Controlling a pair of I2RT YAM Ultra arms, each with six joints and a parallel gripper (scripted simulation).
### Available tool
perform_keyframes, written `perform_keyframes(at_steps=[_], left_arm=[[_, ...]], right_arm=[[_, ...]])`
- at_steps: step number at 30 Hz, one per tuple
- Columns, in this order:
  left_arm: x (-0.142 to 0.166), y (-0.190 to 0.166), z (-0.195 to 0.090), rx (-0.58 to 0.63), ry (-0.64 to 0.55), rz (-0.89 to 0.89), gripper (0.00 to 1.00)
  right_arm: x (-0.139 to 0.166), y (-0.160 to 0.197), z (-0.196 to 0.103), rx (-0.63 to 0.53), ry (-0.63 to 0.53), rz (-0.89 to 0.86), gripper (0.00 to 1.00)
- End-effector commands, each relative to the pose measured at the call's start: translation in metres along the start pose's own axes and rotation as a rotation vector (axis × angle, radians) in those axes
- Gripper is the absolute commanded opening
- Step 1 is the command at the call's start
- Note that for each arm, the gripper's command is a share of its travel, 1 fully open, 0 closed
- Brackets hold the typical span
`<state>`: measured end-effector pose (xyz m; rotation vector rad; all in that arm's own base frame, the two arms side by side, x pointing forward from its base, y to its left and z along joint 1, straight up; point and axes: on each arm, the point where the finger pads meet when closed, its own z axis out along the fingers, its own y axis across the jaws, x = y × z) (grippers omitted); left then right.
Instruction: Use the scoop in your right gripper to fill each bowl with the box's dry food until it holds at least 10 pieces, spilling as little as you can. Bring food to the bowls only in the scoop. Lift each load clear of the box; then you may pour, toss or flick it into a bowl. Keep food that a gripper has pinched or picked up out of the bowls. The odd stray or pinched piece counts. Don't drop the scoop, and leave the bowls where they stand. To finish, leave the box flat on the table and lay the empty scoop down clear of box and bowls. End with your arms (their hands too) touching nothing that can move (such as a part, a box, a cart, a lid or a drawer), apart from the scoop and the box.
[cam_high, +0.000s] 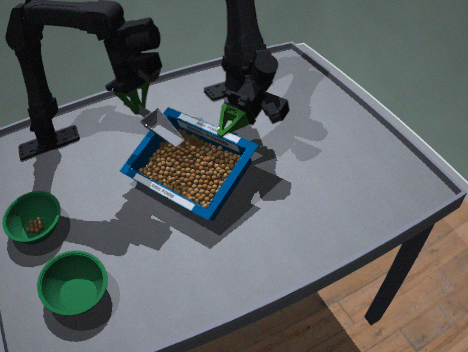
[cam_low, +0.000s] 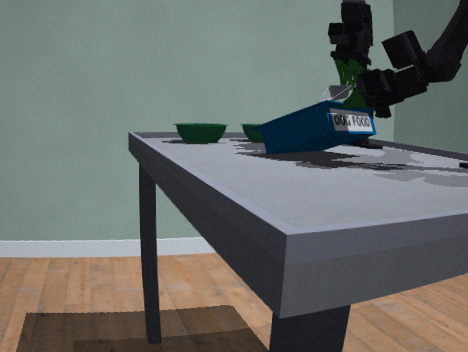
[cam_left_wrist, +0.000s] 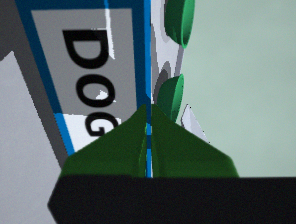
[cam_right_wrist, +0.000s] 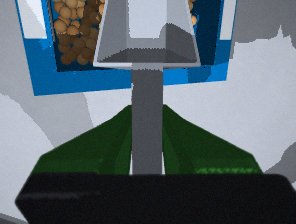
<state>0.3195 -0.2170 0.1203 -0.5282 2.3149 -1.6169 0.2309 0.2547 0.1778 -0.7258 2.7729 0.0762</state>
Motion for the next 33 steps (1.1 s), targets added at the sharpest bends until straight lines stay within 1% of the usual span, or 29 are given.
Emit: perform_keyframes(at_steps=[1, 16, 17, 18, 20, 21, 23, 24, 25, 28, 29, 31, 33], left_arm=[[-0.006, -0.046, -0.003, 0.101, -0.017, 0.143, 0.00], [-0.006, -0.046, -0.003, 0.101, -0.017, 0.143, 0.00], [-0.006, -0.046, -0.003, 0.101, -0.017, 0.143, 0.00], [-0.006, -0.046, -0.003, 0.101, -0.017, 0.143, 0.00], [-0.006, -0.046, -0.003, 0.101, -0.017, 0.143, 0.00], [-0.006, -0.046, -0.003, 0.101, -0.017, 0.143, 0.00], [-0.006, -0.046, -0.003, 0.101, -0.017, 0.143, 0.00], [-0.006, -0.046, -0.003, 0.101, -0.017, 0.143, 0.00], [-0.006, -0.046, -0.003, 0.101, -0.017, 0.143, 0.00], [-0.006, -0.046, -0.003, 0.101, -0.017, 0.143, 0.00], [-0.006, -0.046, -0.003, 0.101, -0.017, 0.143, 0.00], [-0.006, -0.046, -0.003, 0.101, -0.017, 0.143, 0.00], [-0.006, -0.046, -0.003, 0.101, -0.017, 0.143, 0.00]], right_arm=[[-0.014, -0.001, -0.015, -0.014, -0.084, 0.020, 0.00], [-0.014, -0.001, -0.015, -0.014, -0.084, 0.020, 0.00], [-0.005, 0.002, -0.026, -0.006, -0.050, 0.006, 0.00], [-0.003, 0.001, -0.026, -0.002, -0.040, 0.006, 0.00], [-0.003, 0.002, -0.026, 0.003, -0.027, 0.005, 0.00], [-0.011, 0.006, -0.026, -0.012, -0.062, 0.005, 0.00], [-0.011, 0.006, -0.026, -0.012, -0.062, 0.005, 0.00], [-0.003, 0.004, -0.023, 0.012, -0.007, 0.003, 0.00], [-0.003, 0.005, -0.024, 0.013, -0.002, 0.001, 0.00], [-0.003, 0.006, -0.038, 0.004, -0.022, 0.004, 0.00], [-0.003, 0.008, -0.032, 0.014, 0.002, 0.000, 0.00], [-0.004, 0.009, -0.041, 0.007, -0.013, 0.003, 0.00], [-0.003, 0.010, -0.043, 0.011, -0.003, 0.001, 0.00]])
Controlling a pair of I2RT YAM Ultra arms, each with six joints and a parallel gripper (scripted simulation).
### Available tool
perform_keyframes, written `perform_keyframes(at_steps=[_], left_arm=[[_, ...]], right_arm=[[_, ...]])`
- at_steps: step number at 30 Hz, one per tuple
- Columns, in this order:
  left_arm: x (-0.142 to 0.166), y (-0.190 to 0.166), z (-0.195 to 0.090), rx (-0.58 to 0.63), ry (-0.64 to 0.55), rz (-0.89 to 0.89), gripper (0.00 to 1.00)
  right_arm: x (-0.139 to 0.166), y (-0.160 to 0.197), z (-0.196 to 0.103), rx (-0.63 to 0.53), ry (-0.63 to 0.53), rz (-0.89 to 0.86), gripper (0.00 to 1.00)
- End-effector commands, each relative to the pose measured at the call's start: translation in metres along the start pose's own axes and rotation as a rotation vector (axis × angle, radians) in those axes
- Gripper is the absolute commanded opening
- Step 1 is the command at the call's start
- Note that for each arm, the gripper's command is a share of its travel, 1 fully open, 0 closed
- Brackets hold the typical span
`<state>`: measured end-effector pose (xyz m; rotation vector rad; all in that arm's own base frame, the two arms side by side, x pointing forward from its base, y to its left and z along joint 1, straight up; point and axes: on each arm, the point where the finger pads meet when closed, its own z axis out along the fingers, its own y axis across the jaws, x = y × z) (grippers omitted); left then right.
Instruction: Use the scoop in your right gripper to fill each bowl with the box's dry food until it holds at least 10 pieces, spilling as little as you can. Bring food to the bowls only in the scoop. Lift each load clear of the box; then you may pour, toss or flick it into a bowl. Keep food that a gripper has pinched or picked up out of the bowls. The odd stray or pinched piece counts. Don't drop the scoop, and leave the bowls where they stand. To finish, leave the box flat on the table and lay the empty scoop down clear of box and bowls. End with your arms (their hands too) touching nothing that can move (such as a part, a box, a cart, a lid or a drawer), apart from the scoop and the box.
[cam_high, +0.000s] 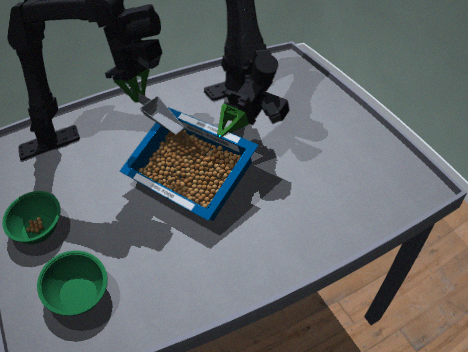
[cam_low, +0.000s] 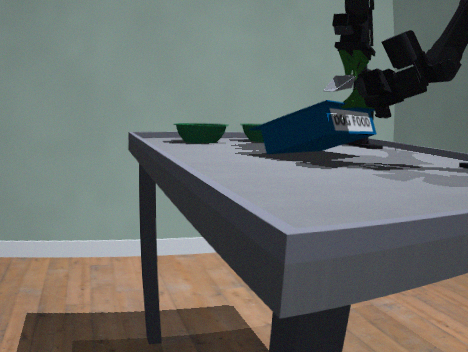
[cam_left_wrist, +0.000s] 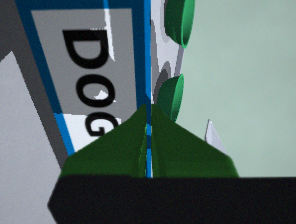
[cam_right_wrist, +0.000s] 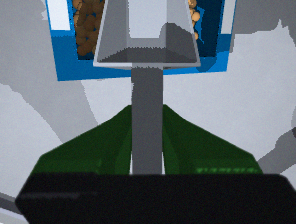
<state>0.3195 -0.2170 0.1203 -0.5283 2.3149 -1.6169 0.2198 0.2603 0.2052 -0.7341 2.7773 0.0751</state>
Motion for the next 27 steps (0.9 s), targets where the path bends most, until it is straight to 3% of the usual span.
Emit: perform_keyframes(at_steps=[1, 4, 9, 12, 13, 16, 25, 27], left_arm=[[-0.006, -0.046, -0.003, 0.101, -0.017, 0.143, 0.00], [-0.006, -0.046, -0.003, 0.101, -0.017, 0.143, 0.00], [-0.006, -0.046, -0.003, 0.101, -0.017, 0.143, 0.00], [-0.006, -0.046, -0.003, 0.101, -0.017, 0.143, 0.00], [-0.006, -0.046, -0.003, 0.101, -0.017, 0.143, 0.00], [-0.006, -0.046, -0.003, 0.101, -0.017, 0.143, 0.00], [-0.006, -0.046, -0.003, 0.101, -0.017, 0.143, 0.00], [-0.006, -0.046, -0.003, 0.101, -0.017, 0.143, 0.00]], right_arm=[[-0.002, 0.001, -0.016, 0.013, -0.009, 0.006, 0.00], [-0.018, -0.002, -0.025, -0.021, -0.098, 0.032, 0.00], [-0.002, 0.000, -0.011, -0.006, -0.051, 0.010, 0.00], [-0.009, 0.004, -0.020, -0.020, -0.081, 0.009, 0.00], [-0.022, -0.003, -0.009, -0.002, -0.065, 0.017, 0.00], [-0.006, -0.011, 0.010, -0.005, 0.007, -0.011, 0.00], [-0.017, -0.038, 0.022, -0.032, 0.014, -0.038, 0.00], [-0.010, -0.045, 0.038, -0.028, 0.064, -0.039, 0.00]])
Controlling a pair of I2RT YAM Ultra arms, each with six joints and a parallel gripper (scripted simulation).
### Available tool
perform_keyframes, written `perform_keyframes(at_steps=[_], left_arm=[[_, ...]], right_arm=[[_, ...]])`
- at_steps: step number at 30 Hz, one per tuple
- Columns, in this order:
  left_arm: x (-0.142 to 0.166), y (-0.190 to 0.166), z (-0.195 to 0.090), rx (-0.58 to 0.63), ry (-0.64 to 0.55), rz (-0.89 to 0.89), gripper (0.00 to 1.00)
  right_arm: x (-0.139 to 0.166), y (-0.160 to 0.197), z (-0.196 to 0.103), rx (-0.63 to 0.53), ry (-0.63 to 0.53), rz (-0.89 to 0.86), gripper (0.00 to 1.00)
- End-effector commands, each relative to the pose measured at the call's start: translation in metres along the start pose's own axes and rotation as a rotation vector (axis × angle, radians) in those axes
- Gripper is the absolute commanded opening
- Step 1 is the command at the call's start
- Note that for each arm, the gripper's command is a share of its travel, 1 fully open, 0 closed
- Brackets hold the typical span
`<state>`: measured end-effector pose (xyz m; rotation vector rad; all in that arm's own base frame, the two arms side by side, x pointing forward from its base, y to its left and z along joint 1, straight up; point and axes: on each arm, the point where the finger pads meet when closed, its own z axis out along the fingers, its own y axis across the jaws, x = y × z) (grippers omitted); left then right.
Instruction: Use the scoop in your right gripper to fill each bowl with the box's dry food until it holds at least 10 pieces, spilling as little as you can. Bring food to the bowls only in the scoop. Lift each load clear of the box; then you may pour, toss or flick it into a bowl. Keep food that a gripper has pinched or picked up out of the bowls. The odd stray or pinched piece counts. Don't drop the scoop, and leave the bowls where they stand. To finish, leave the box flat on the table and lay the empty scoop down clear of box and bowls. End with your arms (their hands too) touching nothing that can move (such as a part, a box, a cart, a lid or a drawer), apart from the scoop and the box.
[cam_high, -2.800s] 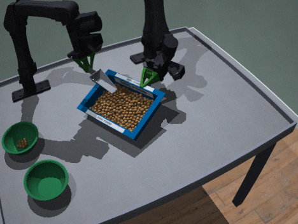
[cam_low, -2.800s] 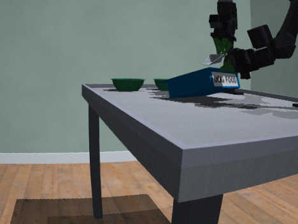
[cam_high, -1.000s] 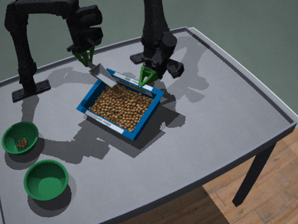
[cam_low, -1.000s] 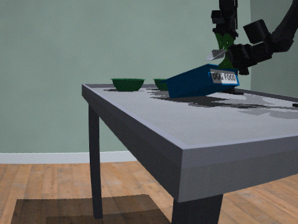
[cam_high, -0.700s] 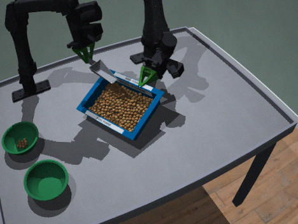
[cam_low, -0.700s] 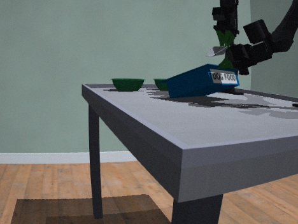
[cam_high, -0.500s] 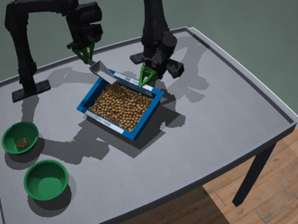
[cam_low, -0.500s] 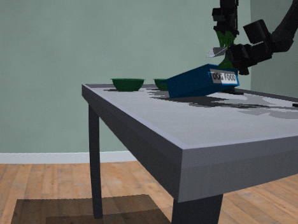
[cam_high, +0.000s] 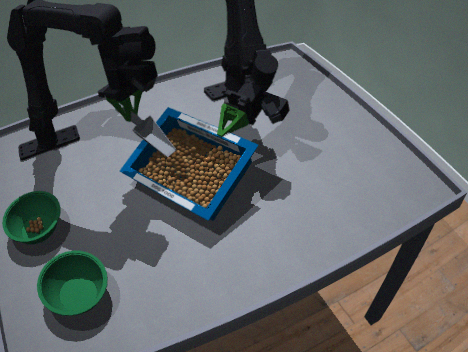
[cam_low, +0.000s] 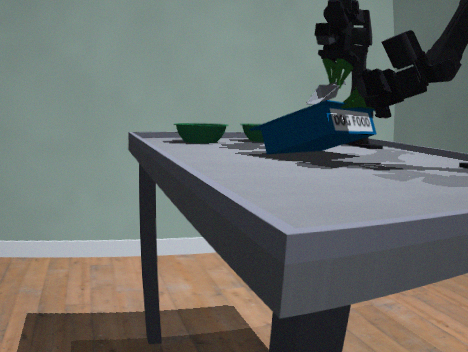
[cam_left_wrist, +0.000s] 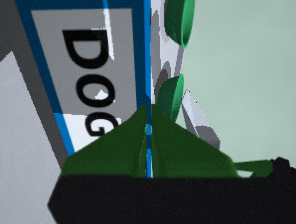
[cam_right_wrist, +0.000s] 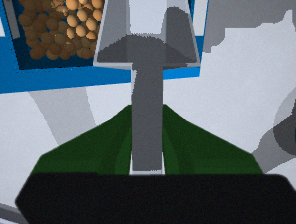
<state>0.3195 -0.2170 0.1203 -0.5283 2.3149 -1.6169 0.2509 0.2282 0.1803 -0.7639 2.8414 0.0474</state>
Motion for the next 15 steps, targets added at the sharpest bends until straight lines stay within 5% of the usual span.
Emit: perform_keyframes(at_steps=[1, 5, 6, 12, 15], left_arm=[[-0.006, -0.046, -0.003, 0.101, -0.017, 0.143, 0.00], [-0.006, -0.046, -0.003, 0.101, -0.017, 0.143, 0.00], [-0.006, -0.046, -0.003, 0.101, -0.017, 0.143, 0.00], [-0.006, -0.046, -0.003, 0.101, -0.017, 0.143, 0.00], [-0.006, -0.046, -0.003, 0.101, -0.017, 0.143, 0.00]], right_arm=[[-0.008, -0.004, 0.011, -0.028, -0.007, -0.027, 0.00], [-0.017, -0.007, -0.011, -0.033, -0.076, 0.002, 0.00], [-0.005, -0.017, 0.018, 0.014, 0.017, 0.028, 0.00], [-0.017, -0.011, -0.009, -0.008, -0.072, 0.022, 0.00], [-0.012, -0.013, 0.003, 0.002, -0.029, 0.018, 0.00]])
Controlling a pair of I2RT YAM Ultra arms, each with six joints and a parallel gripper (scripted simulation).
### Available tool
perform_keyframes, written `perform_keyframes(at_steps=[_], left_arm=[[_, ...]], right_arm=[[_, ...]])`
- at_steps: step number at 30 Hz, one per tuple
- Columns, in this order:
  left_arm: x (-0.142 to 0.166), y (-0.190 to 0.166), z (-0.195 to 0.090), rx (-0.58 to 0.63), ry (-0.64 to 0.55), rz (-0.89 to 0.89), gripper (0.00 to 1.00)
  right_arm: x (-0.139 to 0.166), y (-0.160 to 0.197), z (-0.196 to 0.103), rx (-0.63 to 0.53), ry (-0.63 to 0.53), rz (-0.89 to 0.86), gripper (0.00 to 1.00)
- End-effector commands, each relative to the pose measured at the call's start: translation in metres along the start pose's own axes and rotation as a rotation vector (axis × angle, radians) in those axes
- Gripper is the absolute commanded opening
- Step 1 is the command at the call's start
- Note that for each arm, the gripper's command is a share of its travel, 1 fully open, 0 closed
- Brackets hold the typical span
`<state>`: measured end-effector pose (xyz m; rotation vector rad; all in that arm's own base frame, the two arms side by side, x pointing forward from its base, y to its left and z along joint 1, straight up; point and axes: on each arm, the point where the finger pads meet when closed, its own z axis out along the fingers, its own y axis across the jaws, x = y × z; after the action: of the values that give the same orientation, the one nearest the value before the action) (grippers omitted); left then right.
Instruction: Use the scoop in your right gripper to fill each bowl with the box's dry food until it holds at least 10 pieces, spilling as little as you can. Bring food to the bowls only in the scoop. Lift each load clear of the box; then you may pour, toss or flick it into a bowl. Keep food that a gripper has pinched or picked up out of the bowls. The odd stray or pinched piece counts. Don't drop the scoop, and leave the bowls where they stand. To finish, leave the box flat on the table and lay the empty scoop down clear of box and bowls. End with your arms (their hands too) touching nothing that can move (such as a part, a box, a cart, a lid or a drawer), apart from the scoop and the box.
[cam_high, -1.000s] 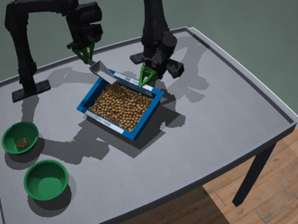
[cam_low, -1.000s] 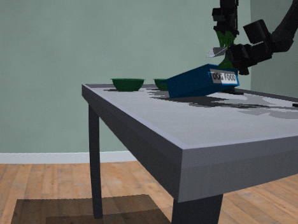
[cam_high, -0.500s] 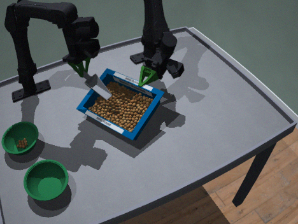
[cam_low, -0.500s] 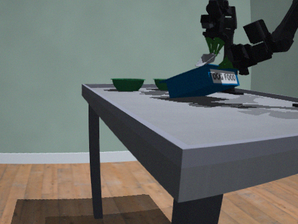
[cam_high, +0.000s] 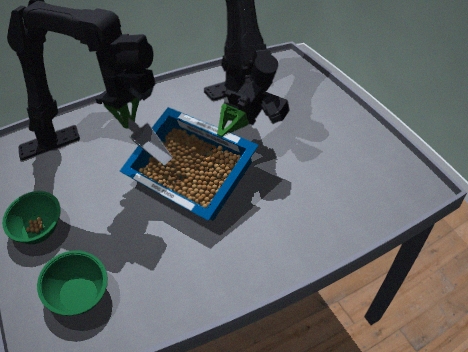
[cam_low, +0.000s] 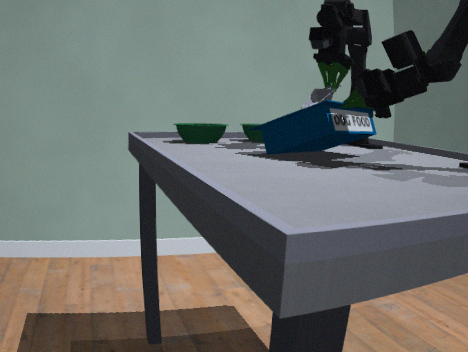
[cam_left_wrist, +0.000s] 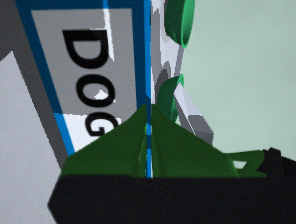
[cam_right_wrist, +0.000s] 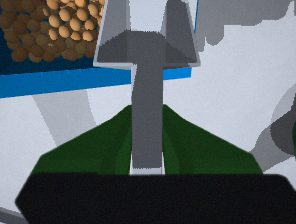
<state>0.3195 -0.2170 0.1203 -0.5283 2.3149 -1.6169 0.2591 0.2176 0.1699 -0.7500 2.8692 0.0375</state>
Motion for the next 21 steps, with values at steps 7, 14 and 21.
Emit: perform_keyframes(at_steps=[7, 14, 21], left_arm=[[-0.006, -0.046, -0.003, 0.101, -0.017, 0.143, 0.00], [-0.006, -0.046, -0.003, 0.101, -0.017, 0.143, 0.00], [-0.006, -0.046, -0.003, 0.101, -0.017, 0.143, 0.00]], right_arm=[[-0.007, -0.001, 0.002, -0.013, 0.020, 0.003, 0.00], [-0.016, 0.002, 0.013, -0.010, 0.015, -0.003, 0.00], [-0.013, 0.001, 0.028, -0.017, 0.075, -0.001, 0.00]])
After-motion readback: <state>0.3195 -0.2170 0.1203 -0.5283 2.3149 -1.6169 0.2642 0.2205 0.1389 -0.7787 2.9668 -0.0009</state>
